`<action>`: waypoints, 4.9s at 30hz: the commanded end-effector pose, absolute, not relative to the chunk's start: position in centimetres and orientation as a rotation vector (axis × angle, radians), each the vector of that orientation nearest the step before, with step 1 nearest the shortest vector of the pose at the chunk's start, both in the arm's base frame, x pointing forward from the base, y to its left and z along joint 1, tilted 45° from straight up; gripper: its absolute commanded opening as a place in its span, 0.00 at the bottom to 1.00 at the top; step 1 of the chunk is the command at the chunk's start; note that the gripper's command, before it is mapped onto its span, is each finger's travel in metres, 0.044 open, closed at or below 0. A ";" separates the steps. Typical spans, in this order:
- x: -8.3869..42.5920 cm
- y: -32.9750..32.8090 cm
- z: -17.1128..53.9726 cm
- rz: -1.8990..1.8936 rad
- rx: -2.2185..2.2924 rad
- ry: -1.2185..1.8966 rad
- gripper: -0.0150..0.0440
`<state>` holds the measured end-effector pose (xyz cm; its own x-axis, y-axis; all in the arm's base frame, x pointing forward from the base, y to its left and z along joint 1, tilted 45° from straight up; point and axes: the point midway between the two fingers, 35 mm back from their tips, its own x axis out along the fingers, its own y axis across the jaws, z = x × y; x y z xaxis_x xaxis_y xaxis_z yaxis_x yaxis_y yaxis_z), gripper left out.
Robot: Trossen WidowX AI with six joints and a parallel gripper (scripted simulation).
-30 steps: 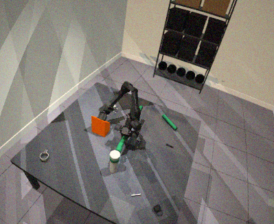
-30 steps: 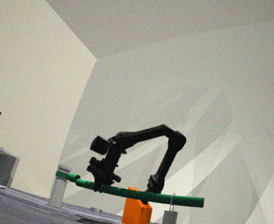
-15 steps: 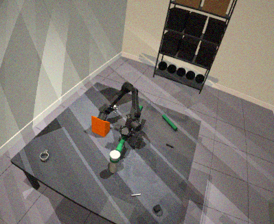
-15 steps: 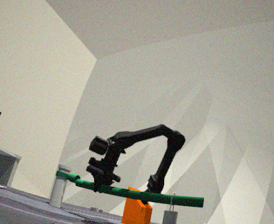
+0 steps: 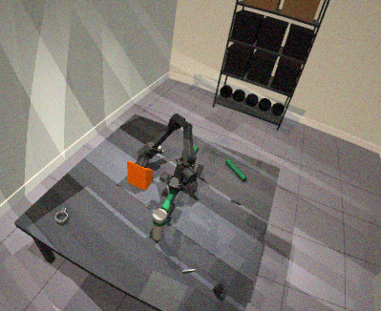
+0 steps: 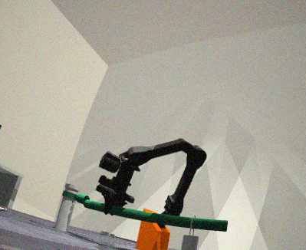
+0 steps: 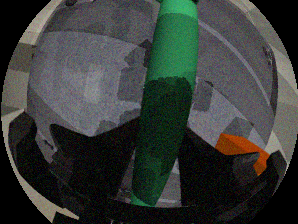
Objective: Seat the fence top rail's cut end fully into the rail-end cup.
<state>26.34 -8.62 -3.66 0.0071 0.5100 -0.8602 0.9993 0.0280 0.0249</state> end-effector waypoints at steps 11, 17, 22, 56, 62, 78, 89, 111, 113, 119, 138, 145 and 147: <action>26.3 -8.7 -3.5 -0.871 1.573 1.593 0.25; 26.3 -8.7 -3.3 -0.871 1.573 1.593 0.25; 26.4 -8.6 -3.1 -0.871 1.573 1.593 0.25; 26.7 -8.5 -1.7 -0.871 1.573 1.593 0.25; 26.8 -8.5 -1.4 -0.871 1.573 1.593 0.25; 26.6 -9.6 -2.9 -0.871 1.564 1.606 0.25; 26.6 -9.8 -3.1 -0.871 1.563 1.607 0.25; 26.6 -9.8 -3.1 -0.871 1.563 1.607 0.25; 26.6 -9.8 -3.1 -0.871 1.563 1.607 0.25; 26.5 -9.5 -3.1 -0.869 1.566 1.617 0.25; 26.4 -9.2 -3.1 -0.867 1.567 1.625 0.25; 26.5 -9.3 -3.1 -0.867 1.565 1.624 0.25; 26.5 -9.3 -3.1 -0.867 1.565 1.624 0.25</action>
<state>26.39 -9.08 -3.17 -0.0181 0.5273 -0.8495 0.9991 0.0416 0.0045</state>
